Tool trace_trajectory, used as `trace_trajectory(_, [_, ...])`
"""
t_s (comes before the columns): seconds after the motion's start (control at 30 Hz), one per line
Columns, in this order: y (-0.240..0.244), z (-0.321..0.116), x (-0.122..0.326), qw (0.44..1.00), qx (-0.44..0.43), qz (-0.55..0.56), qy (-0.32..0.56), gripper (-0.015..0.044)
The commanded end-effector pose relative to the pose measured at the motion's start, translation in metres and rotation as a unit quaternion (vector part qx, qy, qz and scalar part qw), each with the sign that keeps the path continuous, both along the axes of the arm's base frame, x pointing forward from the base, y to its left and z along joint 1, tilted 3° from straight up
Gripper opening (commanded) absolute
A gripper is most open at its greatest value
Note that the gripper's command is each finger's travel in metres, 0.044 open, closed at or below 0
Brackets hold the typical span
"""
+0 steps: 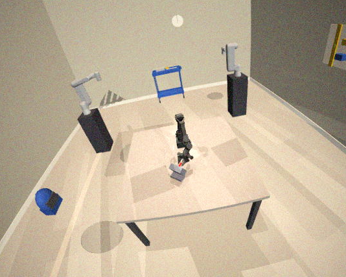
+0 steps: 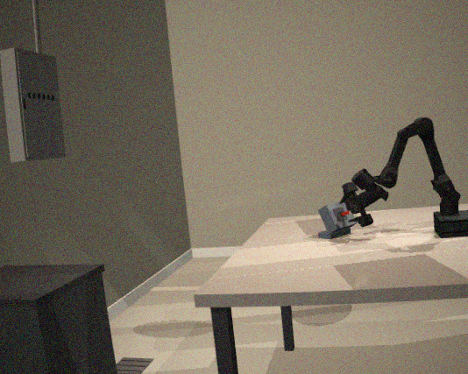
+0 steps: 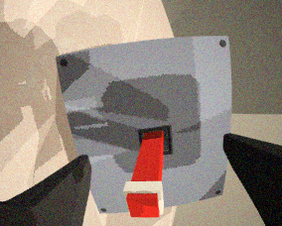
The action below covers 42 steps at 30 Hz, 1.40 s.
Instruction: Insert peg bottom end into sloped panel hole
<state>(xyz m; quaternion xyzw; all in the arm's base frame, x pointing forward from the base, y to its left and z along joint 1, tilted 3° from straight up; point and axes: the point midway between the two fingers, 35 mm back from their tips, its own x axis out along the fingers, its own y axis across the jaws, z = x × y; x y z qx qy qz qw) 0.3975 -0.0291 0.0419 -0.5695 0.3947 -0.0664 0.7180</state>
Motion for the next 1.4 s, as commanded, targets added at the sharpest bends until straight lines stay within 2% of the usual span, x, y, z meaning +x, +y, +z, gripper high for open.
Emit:
trace_trajectory(0.0, [0.003,0.003,-0.004,1.000,0.001,-0.002,-0.001,0.0440])
trace_trajectory(1.37, [0.045,0.035,-0.042,1.000,0.004,0.001,0.001,0.0440])
